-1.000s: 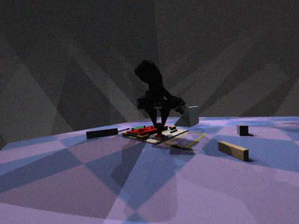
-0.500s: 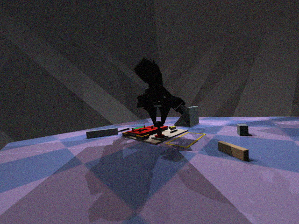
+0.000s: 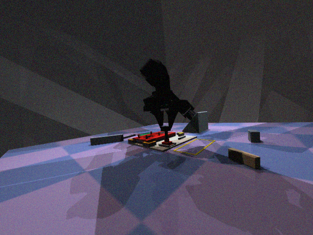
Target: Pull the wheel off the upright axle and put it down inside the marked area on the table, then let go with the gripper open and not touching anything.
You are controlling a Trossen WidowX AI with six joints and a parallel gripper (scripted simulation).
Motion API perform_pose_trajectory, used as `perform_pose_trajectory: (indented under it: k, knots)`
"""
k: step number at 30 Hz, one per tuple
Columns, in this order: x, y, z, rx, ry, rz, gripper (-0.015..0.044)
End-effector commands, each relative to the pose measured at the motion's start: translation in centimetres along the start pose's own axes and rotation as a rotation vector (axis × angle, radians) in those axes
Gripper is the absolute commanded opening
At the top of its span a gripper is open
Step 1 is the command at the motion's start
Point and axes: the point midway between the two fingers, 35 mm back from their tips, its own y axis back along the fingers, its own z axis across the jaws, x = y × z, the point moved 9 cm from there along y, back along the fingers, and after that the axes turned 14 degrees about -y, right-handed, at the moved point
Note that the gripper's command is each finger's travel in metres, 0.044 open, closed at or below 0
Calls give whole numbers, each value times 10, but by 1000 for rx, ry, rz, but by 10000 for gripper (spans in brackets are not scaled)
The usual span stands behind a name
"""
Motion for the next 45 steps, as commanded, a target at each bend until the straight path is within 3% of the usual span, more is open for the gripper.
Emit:
perform_pose_trajectory:
  k: [1,16,35,45]
  knots:
    - [0,3,0,-4,-3,0,0]
    - [1,40,-3,-5,-2,0,0]
    - [77,41,75,-11,4,1,0]
    - [80,24,78,-11,-1,2,0]
